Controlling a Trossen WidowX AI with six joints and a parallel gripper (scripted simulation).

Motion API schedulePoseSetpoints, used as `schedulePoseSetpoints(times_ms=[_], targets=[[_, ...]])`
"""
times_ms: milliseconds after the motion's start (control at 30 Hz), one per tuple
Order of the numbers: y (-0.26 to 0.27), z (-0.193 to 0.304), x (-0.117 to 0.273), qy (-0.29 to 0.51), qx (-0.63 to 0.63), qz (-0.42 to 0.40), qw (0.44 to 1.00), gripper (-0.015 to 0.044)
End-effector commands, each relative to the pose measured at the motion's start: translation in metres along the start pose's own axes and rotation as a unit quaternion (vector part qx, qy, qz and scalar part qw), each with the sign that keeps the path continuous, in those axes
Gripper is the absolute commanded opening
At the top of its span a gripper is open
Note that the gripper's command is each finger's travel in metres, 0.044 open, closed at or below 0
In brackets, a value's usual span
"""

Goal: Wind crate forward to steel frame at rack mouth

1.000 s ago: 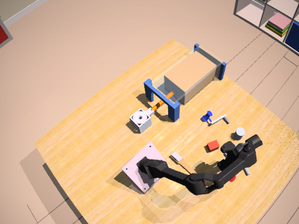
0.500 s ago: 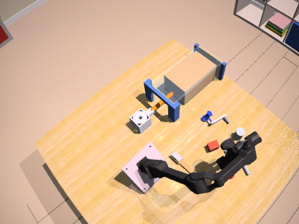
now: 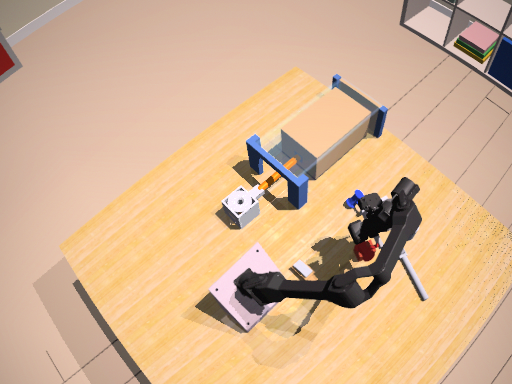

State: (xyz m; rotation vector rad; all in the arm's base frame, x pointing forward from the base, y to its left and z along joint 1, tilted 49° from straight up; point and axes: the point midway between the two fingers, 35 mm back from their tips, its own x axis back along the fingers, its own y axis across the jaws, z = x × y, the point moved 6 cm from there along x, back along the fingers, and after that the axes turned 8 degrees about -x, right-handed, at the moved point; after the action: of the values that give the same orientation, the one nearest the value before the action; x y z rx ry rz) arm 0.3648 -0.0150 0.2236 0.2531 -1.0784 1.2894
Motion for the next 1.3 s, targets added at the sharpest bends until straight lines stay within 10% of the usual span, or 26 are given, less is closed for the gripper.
schedulePoseSetpoints(times_ms=[0, 1267], targets=[[0.016, -0.038, -0.002, -0.012, -0.017, -0.011, 1.0, 0.0], [0.272, -0.25, -0.023, 0.027, -0.27, -0.017, 0.962, 0.0]])
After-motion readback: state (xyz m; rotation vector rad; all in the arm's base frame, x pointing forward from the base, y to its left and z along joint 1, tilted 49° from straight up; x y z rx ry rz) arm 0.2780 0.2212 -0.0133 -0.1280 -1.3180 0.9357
